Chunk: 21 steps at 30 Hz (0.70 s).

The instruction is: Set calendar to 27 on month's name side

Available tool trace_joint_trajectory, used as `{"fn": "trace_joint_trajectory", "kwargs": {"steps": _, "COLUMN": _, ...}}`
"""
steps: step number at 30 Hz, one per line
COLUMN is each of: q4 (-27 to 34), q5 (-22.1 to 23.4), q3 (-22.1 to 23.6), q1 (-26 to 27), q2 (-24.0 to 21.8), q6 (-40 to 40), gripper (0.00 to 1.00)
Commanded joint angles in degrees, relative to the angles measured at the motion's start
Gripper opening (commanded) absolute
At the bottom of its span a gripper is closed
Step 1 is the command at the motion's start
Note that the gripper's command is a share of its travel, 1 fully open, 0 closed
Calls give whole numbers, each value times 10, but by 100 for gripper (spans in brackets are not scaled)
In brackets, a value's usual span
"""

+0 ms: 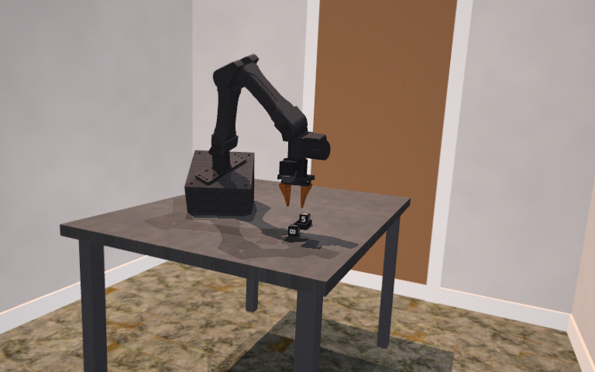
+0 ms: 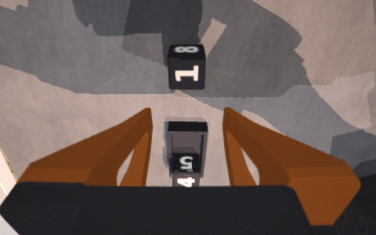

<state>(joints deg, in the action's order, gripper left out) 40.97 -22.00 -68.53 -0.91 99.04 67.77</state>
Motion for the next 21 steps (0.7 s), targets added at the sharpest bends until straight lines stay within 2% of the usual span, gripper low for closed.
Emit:
{"fn": "trace_joint_trajectory", "kwargs": {"steps": 1, "q4": -1, "q5": 0, "q3": -2, "q1": -1, "q2": -3, "q6": -2, "gripper": 45}}
{"fn": "trace_joint_trajectory", "kwargs": {"steps": 21, "q4": -44, "q5": 4, "q3": 12, "q1": 12, "q2": 23, "q6": -16, "gripper": 45}}
